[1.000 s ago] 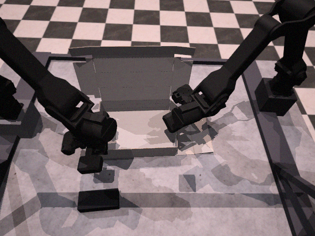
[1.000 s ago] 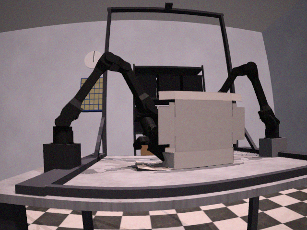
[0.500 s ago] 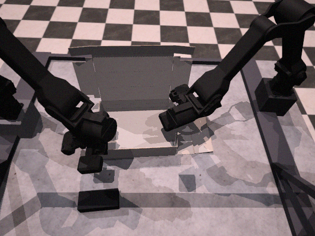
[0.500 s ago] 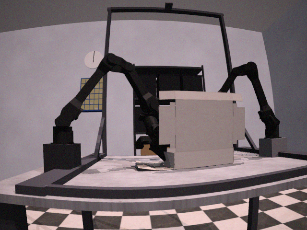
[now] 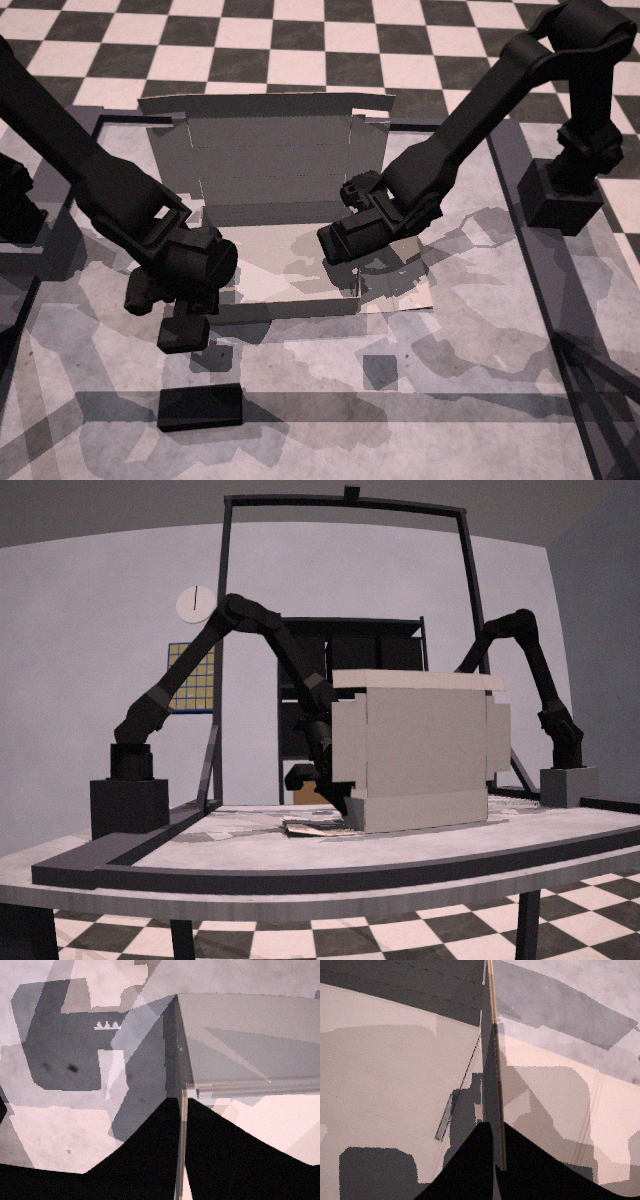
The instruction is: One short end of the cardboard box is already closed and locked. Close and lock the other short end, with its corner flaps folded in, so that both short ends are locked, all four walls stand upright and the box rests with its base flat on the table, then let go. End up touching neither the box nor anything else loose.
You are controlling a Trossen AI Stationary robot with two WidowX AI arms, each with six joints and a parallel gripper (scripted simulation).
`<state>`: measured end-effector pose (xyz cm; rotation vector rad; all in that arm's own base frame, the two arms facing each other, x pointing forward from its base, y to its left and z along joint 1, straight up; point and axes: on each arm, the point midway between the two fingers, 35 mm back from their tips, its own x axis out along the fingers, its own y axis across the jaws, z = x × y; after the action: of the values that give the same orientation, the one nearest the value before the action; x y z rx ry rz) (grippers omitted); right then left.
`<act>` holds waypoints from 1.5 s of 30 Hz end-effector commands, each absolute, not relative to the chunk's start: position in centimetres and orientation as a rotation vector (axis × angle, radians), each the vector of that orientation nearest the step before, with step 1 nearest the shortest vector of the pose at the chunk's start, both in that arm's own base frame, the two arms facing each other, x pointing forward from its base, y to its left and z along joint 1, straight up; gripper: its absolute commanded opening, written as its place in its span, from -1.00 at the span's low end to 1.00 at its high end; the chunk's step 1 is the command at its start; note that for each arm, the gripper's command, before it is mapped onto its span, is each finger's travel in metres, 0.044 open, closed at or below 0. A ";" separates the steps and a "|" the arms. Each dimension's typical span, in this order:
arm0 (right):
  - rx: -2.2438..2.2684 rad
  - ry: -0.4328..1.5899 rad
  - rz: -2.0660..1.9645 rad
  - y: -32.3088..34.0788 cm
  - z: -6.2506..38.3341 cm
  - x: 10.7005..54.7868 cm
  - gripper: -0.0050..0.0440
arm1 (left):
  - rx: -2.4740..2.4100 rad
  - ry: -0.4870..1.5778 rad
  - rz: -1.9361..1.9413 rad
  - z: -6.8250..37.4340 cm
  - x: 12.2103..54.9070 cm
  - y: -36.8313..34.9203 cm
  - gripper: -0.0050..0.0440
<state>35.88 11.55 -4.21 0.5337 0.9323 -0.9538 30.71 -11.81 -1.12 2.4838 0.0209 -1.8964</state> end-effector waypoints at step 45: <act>0.799 0.919 -1.203 11.8 -3.0 39.2 -0.69 | 2.502 0.007 -1.870 -0.6 31.1 -12.0 -0.78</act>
<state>38.24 11.68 -3.91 0.7565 0.9361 -1.2063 30.72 -11.76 -1.13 2.4859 0.0252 -1.8963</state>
